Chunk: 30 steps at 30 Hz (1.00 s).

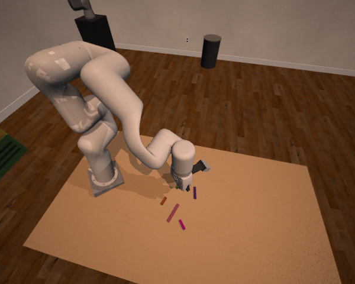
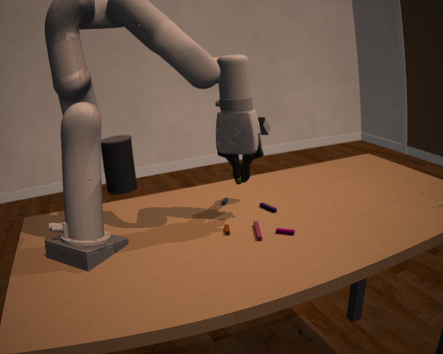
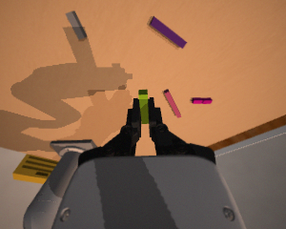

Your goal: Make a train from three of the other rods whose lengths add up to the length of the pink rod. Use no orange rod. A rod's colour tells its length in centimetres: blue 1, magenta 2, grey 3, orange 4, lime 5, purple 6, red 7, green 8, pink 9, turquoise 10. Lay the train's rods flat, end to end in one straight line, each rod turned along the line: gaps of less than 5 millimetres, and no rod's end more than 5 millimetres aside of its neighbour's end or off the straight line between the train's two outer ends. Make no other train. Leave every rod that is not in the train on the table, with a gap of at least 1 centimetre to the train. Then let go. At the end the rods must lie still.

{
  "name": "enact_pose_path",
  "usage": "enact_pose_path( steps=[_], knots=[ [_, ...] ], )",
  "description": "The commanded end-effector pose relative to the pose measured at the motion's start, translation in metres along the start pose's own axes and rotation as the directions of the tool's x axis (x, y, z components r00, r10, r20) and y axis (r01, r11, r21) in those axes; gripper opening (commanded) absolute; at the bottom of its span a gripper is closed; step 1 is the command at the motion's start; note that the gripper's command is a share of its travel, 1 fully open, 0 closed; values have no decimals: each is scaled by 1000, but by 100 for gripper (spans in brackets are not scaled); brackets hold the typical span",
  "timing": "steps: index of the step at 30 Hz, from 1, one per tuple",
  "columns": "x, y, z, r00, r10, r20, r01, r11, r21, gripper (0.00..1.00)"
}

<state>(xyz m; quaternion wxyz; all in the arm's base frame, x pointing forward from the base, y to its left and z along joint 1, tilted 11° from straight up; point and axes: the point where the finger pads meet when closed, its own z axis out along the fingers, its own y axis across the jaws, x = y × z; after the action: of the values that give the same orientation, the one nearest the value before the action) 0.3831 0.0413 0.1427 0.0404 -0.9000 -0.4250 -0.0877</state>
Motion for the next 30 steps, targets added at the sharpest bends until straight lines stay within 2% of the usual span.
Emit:
enact_pose_path(
  steps=[1, 14, 22, 24, 26, 30],
  knots=[
    [0, 0, -7, 1000, 0, 0, 0, 1000, 1, 4],
    [0, 3, -7, 999, -33, 0, 33, 999, 1, 4],
    [-6, 32, -9, 961, -276, 2, 276, 961, 1, 4],
    [-6, 32, -9, 961, -276, 2, 276, 961, 1, 4],
    [-9, 45, -10, 927, -375, 2, 375, 927, 1, 4],
    [-12, 56, -10, 887, -461, 3, 461, 887, 2, 4]
  ],
)
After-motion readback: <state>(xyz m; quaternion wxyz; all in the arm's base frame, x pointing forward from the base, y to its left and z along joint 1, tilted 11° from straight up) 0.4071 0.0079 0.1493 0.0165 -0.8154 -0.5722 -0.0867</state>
